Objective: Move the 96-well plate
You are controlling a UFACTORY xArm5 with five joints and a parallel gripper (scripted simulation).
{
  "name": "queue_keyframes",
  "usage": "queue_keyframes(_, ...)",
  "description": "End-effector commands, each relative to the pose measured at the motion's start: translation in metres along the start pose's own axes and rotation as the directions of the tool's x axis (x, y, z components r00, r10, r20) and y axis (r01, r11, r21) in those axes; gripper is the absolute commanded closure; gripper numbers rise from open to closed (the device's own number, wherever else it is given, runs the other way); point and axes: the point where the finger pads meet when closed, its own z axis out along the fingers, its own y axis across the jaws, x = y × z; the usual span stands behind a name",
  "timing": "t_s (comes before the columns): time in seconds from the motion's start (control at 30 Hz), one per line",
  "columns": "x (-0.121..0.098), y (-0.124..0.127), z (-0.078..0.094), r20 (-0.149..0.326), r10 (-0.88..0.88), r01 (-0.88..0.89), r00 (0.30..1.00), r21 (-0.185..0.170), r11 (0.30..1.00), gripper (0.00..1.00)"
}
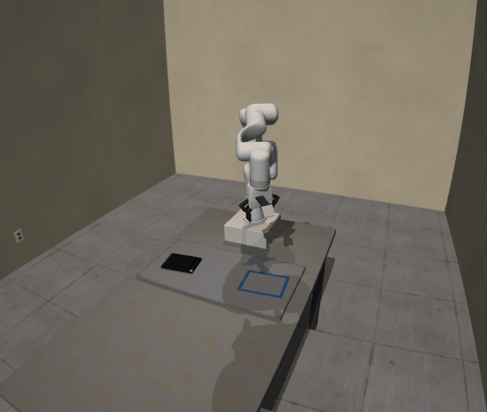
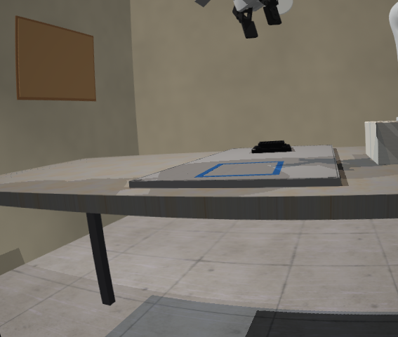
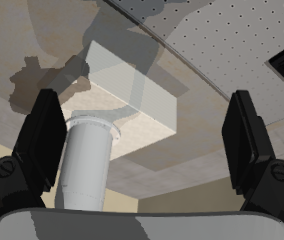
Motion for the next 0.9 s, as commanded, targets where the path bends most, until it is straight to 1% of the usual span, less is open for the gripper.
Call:
queue_keyframes(0.0,-0.004,0.01,-0.004,-0.023,0.066,-0.066,0.998,-0.002,0.998,0.0)
queue_keyframes(0.1,-0.011,0.023,-0.008,-0.05,0.159,-0.159,0.986,-0.001,0.987,0.0)
queue_keyframes(0.17,-0.013,0.028,-0.01,-0.05,0.159,-0.159,0.986,0.001,0.987,0.0)
queue_keyframes(0.33,-0.026,0.049,-0.016,-0.095,0.311,-0.312,0.946,0.01,0.95,0.0)
queue_keyframes(0.4,-0.029,0.054,-0.018,-0.095,0.311,-0.312,0.946,0.011,0.95,0.0)
queue_keyframes(0.43,-0.032,0.058,-0.019,-0.103,0.341,-0.342,0.934,0.014,0.94,0.0)
queue_keyframes(0.5,-0.032,0.058,-0.019,-0.103,0.341,-0.342,0.934,0.014,0.94,0.0)
queue_keyframes(0.63,-0.043,0.074,-0.024,-0.137,0.456,-0.456,0.88,0.028,0.889,0.0)
queue_keyframes(0.7,-0.047,0.078,-0.025,-0.137,0.456,-0.456,0.88,0.028,0.889,0.0)
queue_keyframes(0.87,-0.056,0.096,-0.009,-0.133,0.597,-0.596,0.791,0.053,0.801,0.0)
